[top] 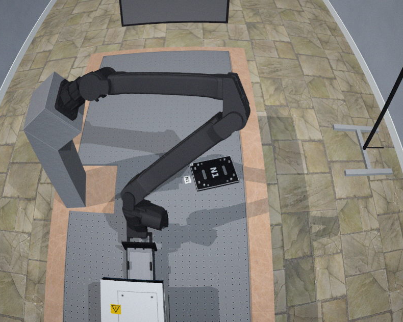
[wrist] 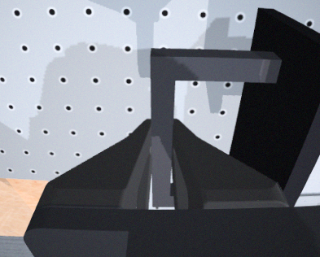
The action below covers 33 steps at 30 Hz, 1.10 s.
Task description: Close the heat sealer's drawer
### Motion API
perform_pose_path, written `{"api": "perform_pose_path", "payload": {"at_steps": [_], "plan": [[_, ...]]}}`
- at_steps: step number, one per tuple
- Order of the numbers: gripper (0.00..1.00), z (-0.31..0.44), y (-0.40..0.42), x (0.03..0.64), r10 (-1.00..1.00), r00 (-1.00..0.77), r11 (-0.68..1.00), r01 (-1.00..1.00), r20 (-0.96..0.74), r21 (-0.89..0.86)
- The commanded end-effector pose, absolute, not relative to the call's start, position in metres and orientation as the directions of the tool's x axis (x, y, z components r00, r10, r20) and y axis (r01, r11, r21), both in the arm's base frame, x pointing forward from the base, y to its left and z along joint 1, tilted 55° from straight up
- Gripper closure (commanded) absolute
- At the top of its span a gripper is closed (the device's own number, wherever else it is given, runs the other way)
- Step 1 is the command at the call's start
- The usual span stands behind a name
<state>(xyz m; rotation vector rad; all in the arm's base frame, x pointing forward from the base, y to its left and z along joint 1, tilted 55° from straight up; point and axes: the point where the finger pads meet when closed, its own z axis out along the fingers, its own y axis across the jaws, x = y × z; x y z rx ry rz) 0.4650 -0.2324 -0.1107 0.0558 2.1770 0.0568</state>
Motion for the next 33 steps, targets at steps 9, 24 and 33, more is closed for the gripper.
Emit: {"api": "perform_pose_path", "payload": {"at_steps": [9, 24, 33], "plan": [[1.0, -0.119, -0.232, 0.461, 0.085, -0.579, 0.996, 0.032, -0.811, 0.081], [1.0, -0.119, -0.232, 0.461, 0.085, -0.579, 0.996, 0.032, -0.811, 0.081], [1.0, -0.121, -0.247, 0.457, 0.078, -0.584, 0.997, 0.034, -0.808, 0.072]]}}
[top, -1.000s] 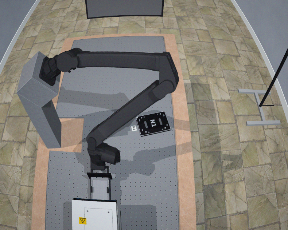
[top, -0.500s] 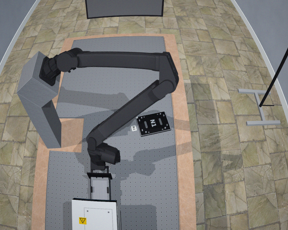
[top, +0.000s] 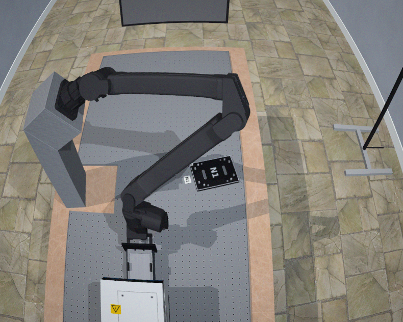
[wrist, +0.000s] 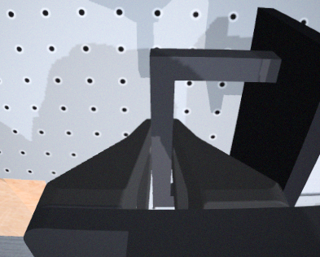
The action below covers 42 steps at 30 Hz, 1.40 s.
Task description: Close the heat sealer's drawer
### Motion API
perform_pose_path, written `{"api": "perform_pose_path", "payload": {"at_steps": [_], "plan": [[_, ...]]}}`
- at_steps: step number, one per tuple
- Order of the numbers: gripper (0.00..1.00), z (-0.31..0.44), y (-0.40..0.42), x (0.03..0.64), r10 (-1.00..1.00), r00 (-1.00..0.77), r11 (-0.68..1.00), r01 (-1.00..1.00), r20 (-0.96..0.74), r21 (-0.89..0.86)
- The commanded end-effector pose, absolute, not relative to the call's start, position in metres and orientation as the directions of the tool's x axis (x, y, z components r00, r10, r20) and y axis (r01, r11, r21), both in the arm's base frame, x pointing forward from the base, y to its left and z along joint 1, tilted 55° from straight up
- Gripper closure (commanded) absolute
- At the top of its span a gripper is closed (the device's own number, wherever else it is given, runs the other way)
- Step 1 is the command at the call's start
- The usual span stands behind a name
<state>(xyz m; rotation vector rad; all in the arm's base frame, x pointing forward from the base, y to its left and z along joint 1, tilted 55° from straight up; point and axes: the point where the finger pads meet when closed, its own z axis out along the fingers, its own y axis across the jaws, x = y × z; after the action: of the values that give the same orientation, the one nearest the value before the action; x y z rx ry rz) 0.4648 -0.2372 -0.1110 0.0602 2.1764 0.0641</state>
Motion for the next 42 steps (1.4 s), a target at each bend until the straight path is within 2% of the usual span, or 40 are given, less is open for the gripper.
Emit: {"api": "perform_pose_path", "payload": {"at_steps": [1, 42], "plan": [[1.0, -0.122, -0.249, 0.457, 0.079, -0.584, 0.997, 0.034, -0.808, 0.072], [1.0, -0.126, -0.311, 0.454, 0.081, -0.583, 0.997, 0.037, -0.809, 0.073]]}}
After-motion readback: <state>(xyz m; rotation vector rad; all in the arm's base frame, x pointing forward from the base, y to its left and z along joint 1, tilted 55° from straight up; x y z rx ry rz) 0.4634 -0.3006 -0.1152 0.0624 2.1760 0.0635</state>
